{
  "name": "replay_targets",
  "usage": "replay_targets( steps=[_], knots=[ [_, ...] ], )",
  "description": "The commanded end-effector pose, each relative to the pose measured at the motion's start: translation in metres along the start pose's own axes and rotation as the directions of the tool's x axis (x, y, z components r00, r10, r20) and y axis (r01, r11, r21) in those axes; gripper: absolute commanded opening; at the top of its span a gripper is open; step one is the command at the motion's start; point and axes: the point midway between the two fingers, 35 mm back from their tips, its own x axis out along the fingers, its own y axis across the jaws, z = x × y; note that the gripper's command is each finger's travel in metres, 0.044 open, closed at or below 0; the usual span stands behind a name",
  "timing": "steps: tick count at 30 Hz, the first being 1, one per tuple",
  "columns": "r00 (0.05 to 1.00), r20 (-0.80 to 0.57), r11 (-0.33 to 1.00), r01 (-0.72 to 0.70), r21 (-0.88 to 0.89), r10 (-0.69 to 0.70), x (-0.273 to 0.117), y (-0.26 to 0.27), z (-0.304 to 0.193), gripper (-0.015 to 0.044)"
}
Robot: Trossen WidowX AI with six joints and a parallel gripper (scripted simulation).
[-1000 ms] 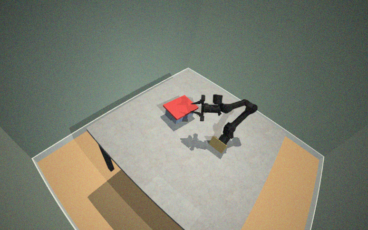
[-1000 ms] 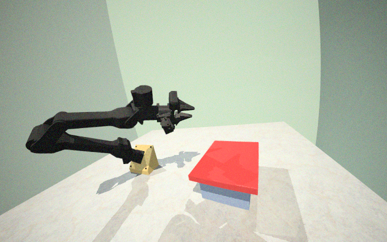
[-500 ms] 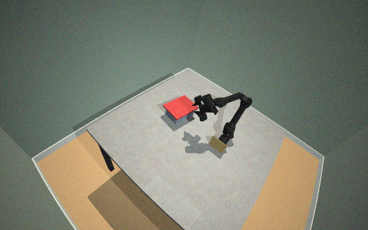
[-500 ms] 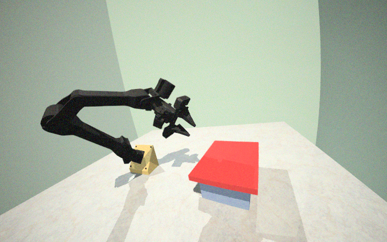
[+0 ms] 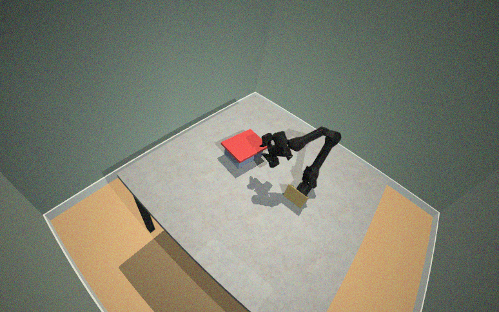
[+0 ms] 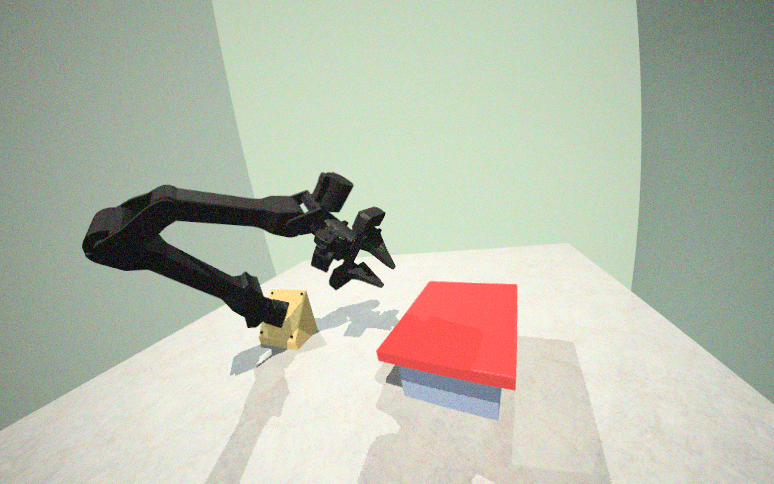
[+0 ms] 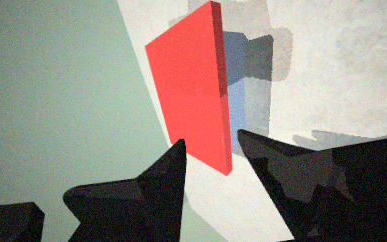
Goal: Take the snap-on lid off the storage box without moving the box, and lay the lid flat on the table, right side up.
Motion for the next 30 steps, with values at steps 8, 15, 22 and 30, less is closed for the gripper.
replay_targets(
  steps=[8, 15, 22, 30],
  knots=[
    [1.000, 0.002, 1.000, 0.002, -0.008, -0.002, 0.018, -0.022, 0.003, 0.0235],
    [1.000, -0.001, 1.000, 0.008, -0.007, -0.008, 0.029, -0.022, 0.001, 0.0235],
    [1.000, -0.004, 1.000, 0.012, -0.007, -0.012, 0.040, -0.022, 0.000, 0.0235],
    [1.000, -0.004, 1.000, 0.012, -0.006, -0.012, 0.053, -0.021, 0.000, 0.0235]
  ],
)
